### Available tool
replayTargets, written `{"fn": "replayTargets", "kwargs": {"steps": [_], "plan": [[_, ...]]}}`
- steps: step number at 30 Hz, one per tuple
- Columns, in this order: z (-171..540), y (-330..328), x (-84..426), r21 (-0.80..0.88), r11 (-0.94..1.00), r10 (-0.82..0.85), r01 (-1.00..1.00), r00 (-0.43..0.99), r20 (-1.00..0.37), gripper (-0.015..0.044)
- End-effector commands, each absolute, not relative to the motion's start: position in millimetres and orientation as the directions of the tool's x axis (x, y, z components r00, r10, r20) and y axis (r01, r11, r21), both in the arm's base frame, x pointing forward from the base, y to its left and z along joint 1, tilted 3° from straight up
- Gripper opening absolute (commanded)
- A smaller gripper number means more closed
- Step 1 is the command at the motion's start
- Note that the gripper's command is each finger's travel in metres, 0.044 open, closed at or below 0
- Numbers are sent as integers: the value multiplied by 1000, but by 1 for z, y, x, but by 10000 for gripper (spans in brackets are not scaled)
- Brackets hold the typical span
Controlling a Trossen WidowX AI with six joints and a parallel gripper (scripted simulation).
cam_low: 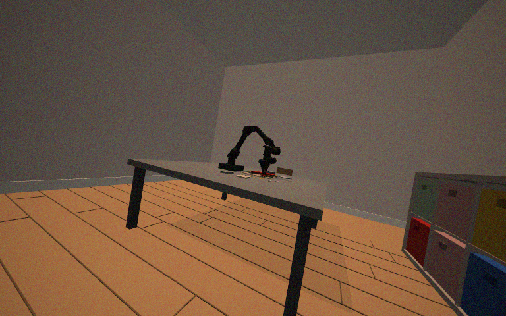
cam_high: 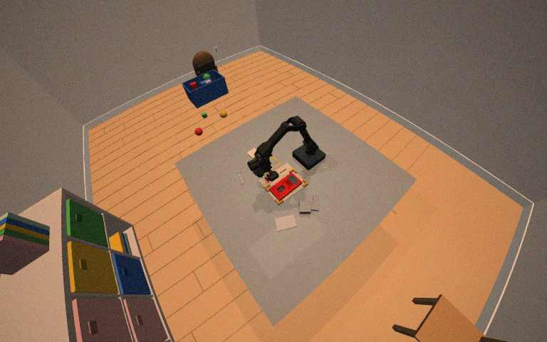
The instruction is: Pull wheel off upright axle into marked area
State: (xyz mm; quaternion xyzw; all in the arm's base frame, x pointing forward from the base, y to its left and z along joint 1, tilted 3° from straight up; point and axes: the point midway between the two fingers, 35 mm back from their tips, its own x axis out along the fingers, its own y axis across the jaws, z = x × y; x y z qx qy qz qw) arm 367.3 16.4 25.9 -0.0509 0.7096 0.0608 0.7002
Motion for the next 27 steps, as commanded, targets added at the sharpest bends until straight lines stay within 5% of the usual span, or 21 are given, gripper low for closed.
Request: {"fn": "replayTargets", "kwargs": {"steps": [1,3,7,15,20,27], "plan": [[15,15,366,11,988,10,-154,-12,-1000,300],[15,15,366,11,988,10,-154,-12,-1000,300],[19,16,366,15,988,13,-157,-16,-1000,195],[19,16,366,15,988,13,-157,-16,-1000,142],[20,16,366,15,988,13,-157,-16,-1000,10],[22,16,366,15,988,13,-157,-16,-1000,0]]}}
